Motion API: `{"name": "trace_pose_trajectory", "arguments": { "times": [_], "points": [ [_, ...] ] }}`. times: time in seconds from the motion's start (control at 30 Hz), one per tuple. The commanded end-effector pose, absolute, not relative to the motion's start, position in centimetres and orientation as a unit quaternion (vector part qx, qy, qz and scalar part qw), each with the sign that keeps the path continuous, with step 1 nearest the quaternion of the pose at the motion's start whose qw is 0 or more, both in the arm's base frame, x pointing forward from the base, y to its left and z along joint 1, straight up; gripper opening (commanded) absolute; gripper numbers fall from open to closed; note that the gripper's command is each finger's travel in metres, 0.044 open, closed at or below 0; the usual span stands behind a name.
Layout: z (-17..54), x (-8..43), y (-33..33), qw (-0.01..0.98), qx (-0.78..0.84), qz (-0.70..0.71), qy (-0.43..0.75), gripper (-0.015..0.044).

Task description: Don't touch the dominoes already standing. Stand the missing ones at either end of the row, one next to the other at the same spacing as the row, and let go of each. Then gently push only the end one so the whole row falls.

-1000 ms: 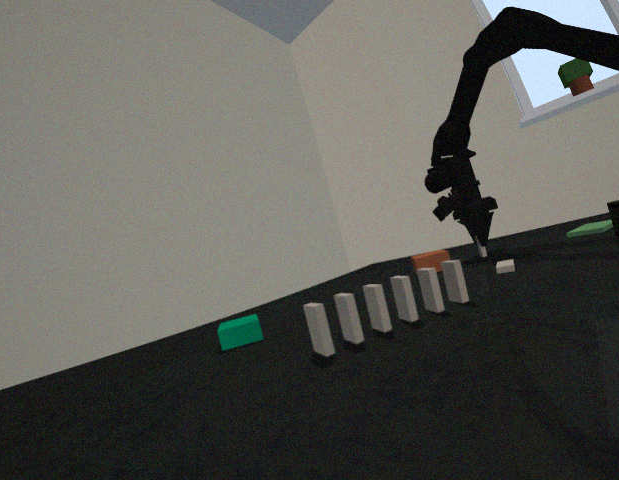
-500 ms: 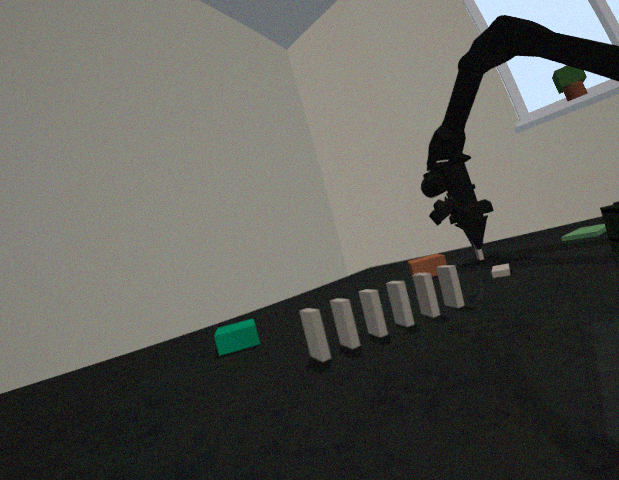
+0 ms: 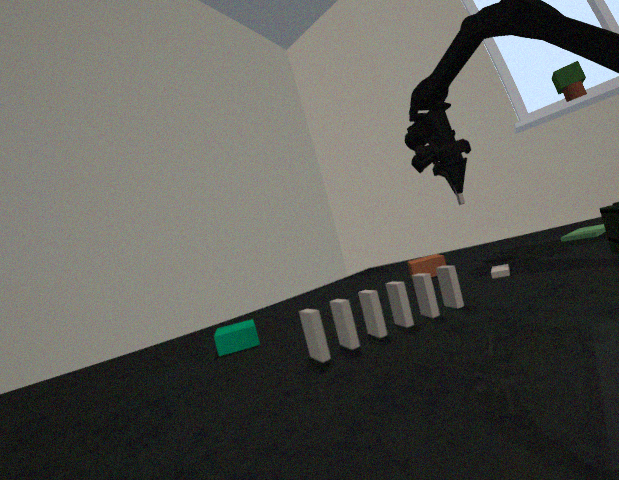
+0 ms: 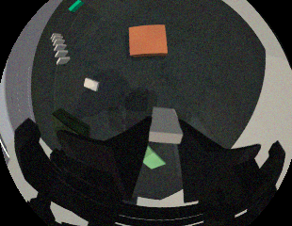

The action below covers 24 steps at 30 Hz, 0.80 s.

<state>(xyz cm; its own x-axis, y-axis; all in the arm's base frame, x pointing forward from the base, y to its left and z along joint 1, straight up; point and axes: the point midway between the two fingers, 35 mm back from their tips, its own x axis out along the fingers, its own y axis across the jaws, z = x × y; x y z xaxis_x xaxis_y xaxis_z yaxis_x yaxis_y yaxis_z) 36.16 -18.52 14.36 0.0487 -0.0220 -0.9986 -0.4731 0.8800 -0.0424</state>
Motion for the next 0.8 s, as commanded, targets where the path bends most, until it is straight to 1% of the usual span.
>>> {"name": "trace_pose_trajectory", "arguments": {
  "times": [0.0,0.13,0.23,0.37,0.5,0.57,0.77],
  "points": [
    [14.4,36.8,-13.9,0.69,-0.203,0.19,0.669,0.0107],
    [14.5,36.9,-7.3,0.679,-0.236,0.226,0.657,0.0107],
    [14.5,36.0,-2.0,0.668,-0.263,0.256,0.647,0.0107],
    [14.3,33.7,4.3,0.652,-0.298,0.294,0.631,0.0107],
    [14.0,30.3,9.8,0.634,-0.333,0.332,0.614,0.0107],
    [13.8,29.1,11.3,0.628,-0.343,0.343,0.608,0.0107],
    [13.4,29.0,11.5,0.627,-0.344,0.344,0.607,0.0107]
  ]
}}
